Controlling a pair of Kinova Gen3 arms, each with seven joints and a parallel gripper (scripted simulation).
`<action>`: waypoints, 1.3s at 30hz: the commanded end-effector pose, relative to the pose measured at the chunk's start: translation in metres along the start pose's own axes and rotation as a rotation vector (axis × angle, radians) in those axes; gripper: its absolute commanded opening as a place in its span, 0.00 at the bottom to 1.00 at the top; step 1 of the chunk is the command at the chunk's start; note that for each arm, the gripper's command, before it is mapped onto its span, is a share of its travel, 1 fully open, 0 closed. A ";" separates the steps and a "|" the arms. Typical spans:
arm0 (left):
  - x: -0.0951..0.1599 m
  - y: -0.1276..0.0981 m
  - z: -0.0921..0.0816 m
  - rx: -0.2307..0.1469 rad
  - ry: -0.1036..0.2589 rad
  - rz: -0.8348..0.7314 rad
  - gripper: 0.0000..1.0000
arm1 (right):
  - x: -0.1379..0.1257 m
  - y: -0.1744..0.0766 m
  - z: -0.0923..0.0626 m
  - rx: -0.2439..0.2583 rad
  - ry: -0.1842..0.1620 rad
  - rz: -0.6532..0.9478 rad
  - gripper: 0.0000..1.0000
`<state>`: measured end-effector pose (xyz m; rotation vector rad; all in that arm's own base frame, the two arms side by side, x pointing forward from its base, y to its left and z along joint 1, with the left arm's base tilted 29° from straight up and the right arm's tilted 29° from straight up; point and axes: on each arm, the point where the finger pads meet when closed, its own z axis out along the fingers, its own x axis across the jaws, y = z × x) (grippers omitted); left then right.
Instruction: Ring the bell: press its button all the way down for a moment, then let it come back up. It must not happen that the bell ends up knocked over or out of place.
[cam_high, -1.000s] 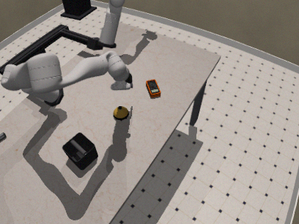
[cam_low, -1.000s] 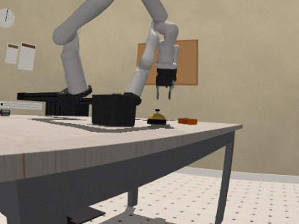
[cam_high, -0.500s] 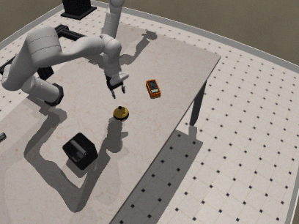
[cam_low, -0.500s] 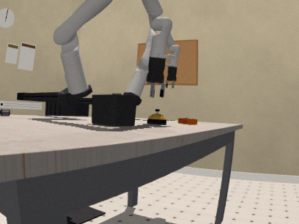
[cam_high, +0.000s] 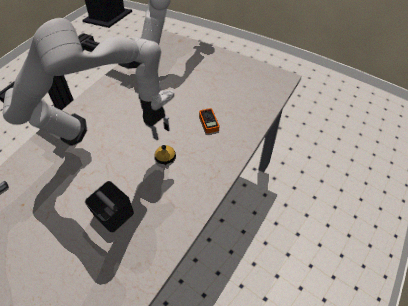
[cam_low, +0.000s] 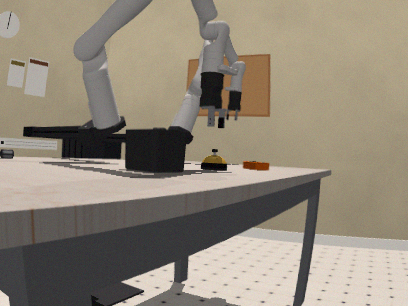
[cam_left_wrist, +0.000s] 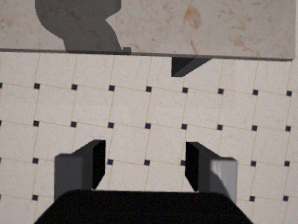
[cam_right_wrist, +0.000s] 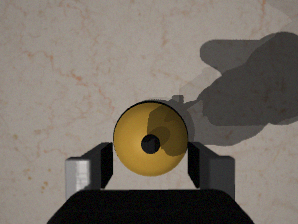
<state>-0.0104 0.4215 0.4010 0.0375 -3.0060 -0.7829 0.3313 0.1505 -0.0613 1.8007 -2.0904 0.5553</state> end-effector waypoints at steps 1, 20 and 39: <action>0.000 0.000 -0.001 -0.002 -0.001 0.000 1.00 | 0.000 -0.001 -0.001 0.003 -0.001 -0.002 1.00; 0.000 0.000 -0.001 -0.002 -0.001 0.000 1.00 | 0.000 -0.001 -0.001 0.003 0.000 -0.002 0.17; 0.000 0.000 -0.001 -0.002 -0.001 0.000 1.00 | 0.000 -0.001 -0.001 0.003 0.000 -0.002 0.17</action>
